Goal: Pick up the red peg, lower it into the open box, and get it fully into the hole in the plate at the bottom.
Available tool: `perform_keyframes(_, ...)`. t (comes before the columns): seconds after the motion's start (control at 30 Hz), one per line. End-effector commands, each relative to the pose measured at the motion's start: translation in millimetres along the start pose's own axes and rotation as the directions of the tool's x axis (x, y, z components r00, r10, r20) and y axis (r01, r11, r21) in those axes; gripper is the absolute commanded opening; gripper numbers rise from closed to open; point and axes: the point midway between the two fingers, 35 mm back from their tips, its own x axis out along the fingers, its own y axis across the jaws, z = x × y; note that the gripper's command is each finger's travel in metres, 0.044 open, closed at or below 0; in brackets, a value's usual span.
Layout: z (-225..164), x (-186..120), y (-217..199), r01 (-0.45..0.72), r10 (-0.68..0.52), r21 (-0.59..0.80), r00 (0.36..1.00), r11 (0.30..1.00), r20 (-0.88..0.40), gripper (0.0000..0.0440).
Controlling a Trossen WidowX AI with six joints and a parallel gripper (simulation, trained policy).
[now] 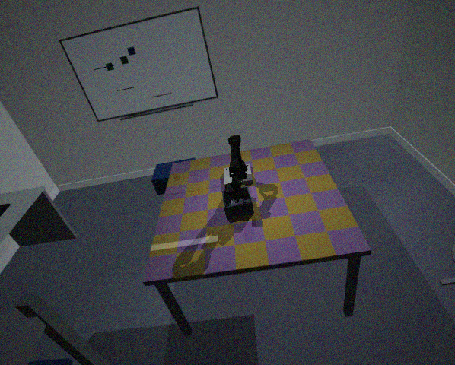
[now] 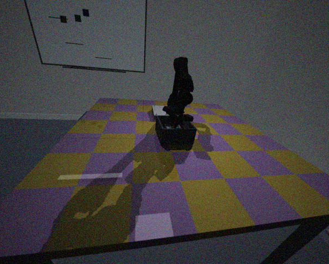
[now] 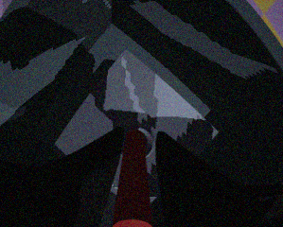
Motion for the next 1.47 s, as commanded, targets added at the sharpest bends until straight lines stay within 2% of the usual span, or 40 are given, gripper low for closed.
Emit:
perform_keyframes(0.0, 2, 6, 1, -0.005, 0.005, -0.013, 1.0, 1.0, -0.028, 0.0161)
perform_keyframes(0.2, 17, -3, 7, -0.024, 0.023, -0.037, 0.999, 0.999, -0.034, 0.0222)
perform_keyframes(0.47, 30, -14, 22, -0.057, 0.054, -0.036, 0.995, 0.998, -0.078, 0.0425)
perform_keyframes(0.5, 32, -15, 24, -0.064, 0.061, -0.036, 0.995, 0.997, -0.084, 0.044)
perform_keyframes(1.13, 56, -58, 81, -0.219, 0.209, -0.069, 0.97, 0.973, -0.122, 0.044)
perform_keyframes(1.43, 57, -59, 82, -0.223, 0.214, -0.071, 0.969, 0.972, -0.121, 0.044)
